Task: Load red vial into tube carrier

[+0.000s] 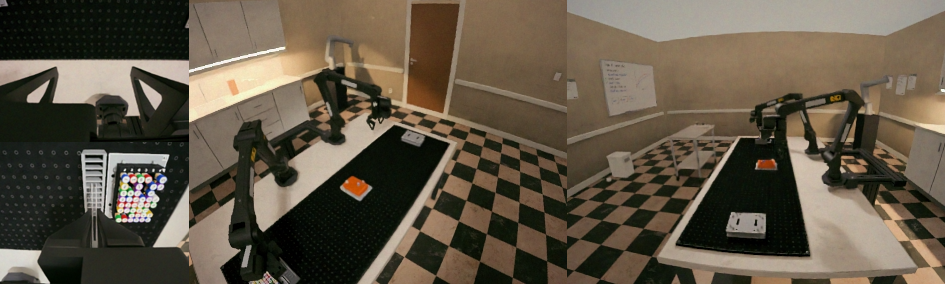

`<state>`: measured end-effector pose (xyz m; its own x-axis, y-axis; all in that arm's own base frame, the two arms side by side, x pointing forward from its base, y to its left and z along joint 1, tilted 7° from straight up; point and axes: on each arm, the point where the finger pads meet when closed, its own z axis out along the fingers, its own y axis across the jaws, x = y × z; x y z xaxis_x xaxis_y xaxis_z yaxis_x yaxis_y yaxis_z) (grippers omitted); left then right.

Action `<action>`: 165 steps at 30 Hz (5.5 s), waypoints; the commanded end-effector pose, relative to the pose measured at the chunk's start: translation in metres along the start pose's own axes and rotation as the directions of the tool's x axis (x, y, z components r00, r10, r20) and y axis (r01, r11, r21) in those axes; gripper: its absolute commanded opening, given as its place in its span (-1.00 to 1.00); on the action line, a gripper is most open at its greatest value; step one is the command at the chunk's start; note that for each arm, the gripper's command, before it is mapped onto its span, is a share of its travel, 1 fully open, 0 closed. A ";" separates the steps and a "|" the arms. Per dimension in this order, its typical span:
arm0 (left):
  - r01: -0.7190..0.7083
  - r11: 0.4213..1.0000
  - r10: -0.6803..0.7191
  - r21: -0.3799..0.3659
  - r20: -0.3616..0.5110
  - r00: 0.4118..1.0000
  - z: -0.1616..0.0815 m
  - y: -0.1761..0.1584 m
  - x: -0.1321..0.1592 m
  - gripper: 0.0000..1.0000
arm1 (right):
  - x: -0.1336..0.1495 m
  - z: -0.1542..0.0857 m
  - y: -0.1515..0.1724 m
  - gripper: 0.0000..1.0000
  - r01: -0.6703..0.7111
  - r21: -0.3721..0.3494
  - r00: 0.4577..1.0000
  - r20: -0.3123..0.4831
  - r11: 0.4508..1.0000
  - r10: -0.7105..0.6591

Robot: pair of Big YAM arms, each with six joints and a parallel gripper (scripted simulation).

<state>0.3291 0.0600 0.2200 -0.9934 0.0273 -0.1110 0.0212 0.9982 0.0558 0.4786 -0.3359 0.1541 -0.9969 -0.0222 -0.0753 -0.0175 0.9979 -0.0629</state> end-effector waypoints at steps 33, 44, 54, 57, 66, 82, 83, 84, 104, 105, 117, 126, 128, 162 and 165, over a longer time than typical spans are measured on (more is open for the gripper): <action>-0.010 1.000 0.010 -0.006 0.032 0.999 -0.017 0.005 -0.020 1.00 | -0.004 0.019 0.003 -0.85 -0.001 -0.004 1.000 -0.006 1.000 0.001; -0.010 1.000 0.010 -0.006 0.032 0.999 -0.017 0.005 -0.020 1.00 | -0.004 0.022 0.004 -0.85 -0.001 -0.005 1.000 -0.007 1.000 0.001; -0.010 1.000 0.010 -0.006 0.032 0.999 -0.017 0.005 -0.020 1.00 | -0.005 0.024 0.004 -0.85 -0.001 -0.004 1.000 -0.006 1.000 0.001; -0.010 1.000 0.010 -0.006 0.032 0.999 -0.017 0.005 -0.020 1.00 | -0.004 0.025 0.004 -0.85 -0.001 -0.005 1.000 -0.007 1.000 0.001; -0.010 1.000 0.010 -0.006 0.032 0.999 -0.017 0.005 -0.020 1.00 | -0.005 0.025 0.003 -0.85 -0.001 -0.004 1.000 -0.006 1.000 0.001; -0.010 1.000 0.010 -0.006 0.032 0.999 -0.017 0.005 -0.020 1.00 | -0.005 0.029 0.004 -0.85 -0.001 -0.004 1.000 -0.006 1.000 0.001; -0.010 1.000 0.010 -0.006 0.032 0.999 -0.017 0.005 -0.020 1.00 | -0.005 0.030 0.003 -0.85 -0.001 -0.003 1.000 -0.004 1.000 0.001; -0.010 1.000 0.010 -0.006 0.032 0.999 -0.017 0.005 -0.020 1.00 | -0.005 0.031 0.004 -0.85 -0.001 -0.004 1.000 -0.006 1.000 0.001; -0.010 1.000 0.010 -0.006 0.032 0.999 -0.017 0.005 -0.020 1.00 | -0.004 0.036 0.004 -0.85 -0.001 -0.005 1.000 -0.008 1.000 0.001; -0.010 1.000 0.010 -0.006 0.032 0.999 -0.017 0.005 -0.020 1.00 | -0.004 0.036 0.004 -0.85 -0.001 -0.005 1.000 -0.007 1.000 0.001; -0.010 1.000 0.010 -0.006 0.032 0.999 -0.017 0.005 -0.020 1.00 | -0.006 0.038 0.003 -0.85 -0.001 -0.003 1.000 -0.004 1.000 0.001; -0.010 1.000 0.010 -0.006 0.032 0.999 -0.017 0.005 -0.020 1.00 | -0.005 0.041 0.004 -0.85 -0.001 -0.004 1.000 -0.006 1.000 0.001; -0.010 1.000 0.010 -0.006 0.032 0.999 -0.017 0.005 -0.020 1.00 | -0.004 0.042 0.004 -0.85 -0.001 -0.006 1.000 -0.008 1.000 0.001; -0.010 1.000 0.010 -0.006 0.032 0.999 -0.017 0.005 -0.020 1.00 | -0.004 0.050 0.005 -0.85 -0.001 -0.005 1.000 -0.008 1.000 0.001; -0.010 1.000 0.010 -0.006 0.032 0.999 -0.017 0.005 -0.020 1.00 | -0.004 0.050 0.005 -0.85 -0.001 -0.005 1.000 -0.007 1.000 0.001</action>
<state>0.3291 0.0600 0.2200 -0.9934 0.0273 -0.1110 0.0212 0.9982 0.0558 0.4831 -0.3380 0.1163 -0.9967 -0.0221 -0.0777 -0.0171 0.9978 -0.0645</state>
